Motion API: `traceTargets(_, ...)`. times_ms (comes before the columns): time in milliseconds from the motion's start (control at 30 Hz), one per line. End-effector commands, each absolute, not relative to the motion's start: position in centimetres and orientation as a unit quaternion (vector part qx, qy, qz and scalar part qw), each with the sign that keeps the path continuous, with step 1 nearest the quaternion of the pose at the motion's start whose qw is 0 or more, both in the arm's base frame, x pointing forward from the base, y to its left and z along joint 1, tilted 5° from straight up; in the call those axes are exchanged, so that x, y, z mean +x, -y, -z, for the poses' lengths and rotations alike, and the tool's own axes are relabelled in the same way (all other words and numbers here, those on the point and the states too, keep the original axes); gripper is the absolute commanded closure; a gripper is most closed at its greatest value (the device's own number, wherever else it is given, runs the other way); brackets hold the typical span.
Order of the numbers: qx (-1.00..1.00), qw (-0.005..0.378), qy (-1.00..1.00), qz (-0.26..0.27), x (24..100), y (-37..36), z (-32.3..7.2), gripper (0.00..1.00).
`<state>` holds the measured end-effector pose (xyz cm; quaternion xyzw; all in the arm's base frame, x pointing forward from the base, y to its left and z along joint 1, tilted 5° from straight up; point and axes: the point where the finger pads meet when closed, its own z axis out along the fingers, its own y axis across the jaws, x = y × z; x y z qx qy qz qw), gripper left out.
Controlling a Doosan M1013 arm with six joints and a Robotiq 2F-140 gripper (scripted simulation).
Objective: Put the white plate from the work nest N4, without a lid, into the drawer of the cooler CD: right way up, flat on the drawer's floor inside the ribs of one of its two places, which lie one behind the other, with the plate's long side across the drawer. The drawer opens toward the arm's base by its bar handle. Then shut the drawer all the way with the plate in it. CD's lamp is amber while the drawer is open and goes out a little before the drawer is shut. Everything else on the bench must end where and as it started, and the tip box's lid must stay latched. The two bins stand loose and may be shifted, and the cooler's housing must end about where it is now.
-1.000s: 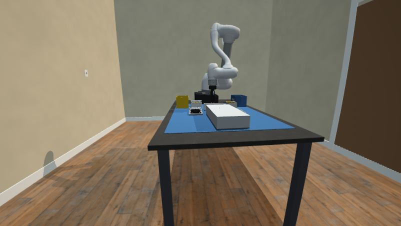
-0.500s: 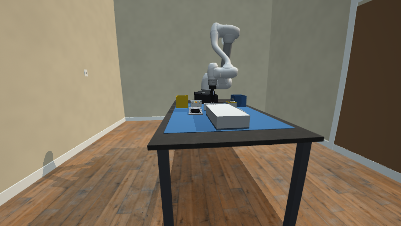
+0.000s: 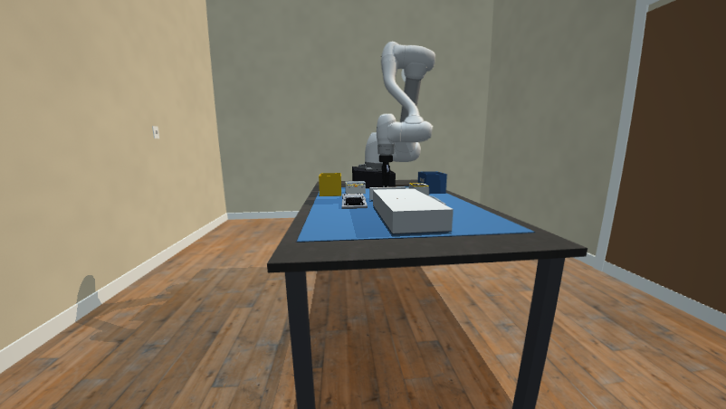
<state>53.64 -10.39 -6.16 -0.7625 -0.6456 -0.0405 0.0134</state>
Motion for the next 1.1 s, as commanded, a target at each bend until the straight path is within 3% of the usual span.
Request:
traceTargets(0,-0.762,0.014,0.646,0.040,54.39,10.38,6.07,1.00)
traceTargets(1067,-0.762,0.014,0.646,0.040,54.90,10.47,6.05,1.00)
